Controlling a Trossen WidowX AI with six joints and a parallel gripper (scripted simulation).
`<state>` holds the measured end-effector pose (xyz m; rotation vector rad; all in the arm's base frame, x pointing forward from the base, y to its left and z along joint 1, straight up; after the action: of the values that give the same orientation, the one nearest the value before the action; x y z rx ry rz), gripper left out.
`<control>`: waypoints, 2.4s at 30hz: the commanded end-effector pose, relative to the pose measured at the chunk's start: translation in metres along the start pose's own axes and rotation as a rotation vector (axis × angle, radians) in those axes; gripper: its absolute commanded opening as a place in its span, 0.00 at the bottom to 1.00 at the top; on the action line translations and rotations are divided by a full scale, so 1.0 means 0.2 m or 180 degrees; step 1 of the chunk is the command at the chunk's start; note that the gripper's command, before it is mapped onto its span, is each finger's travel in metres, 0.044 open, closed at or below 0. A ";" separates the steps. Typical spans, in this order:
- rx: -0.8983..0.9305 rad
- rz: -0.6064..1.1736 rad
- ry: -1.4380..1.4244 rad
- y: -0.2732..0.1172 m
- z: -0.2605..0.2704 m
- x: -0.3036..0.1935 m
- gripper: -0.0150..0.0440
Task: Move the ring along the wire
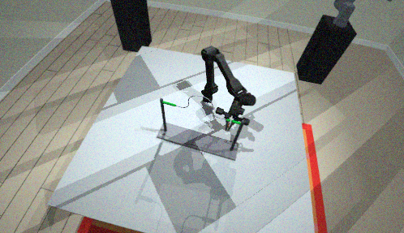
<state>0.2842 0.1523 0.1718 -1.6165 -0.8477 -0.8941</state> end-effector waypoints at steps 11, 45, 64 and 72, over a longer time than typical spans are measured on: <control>-0.0020 0.0002 0.0000 0.03 0.01 -0.05 0.00; -0.0015 0.0032 0.0001 -0.12 0.02 -0.06 0.53; -0.0017 0.0017 0.0000 -0.22 0.01 -0.06 0.53; -0.0017 0.0017 0.0000 -0.22 0.01 -0.06 0.53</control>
<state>0.2404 0.1625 0.1810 -1.6231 -0.8425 -0.8863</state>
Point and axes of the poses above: the point midway between the two fingers, 35 mm back from their tips, its own y axis out along the fingers, its own z axis across the jaws, x = y × z, the point moved 1 cm from there along -y, back along the fingers, and after that the axes turned 9 degrees about -y, right-handed, at the moved point
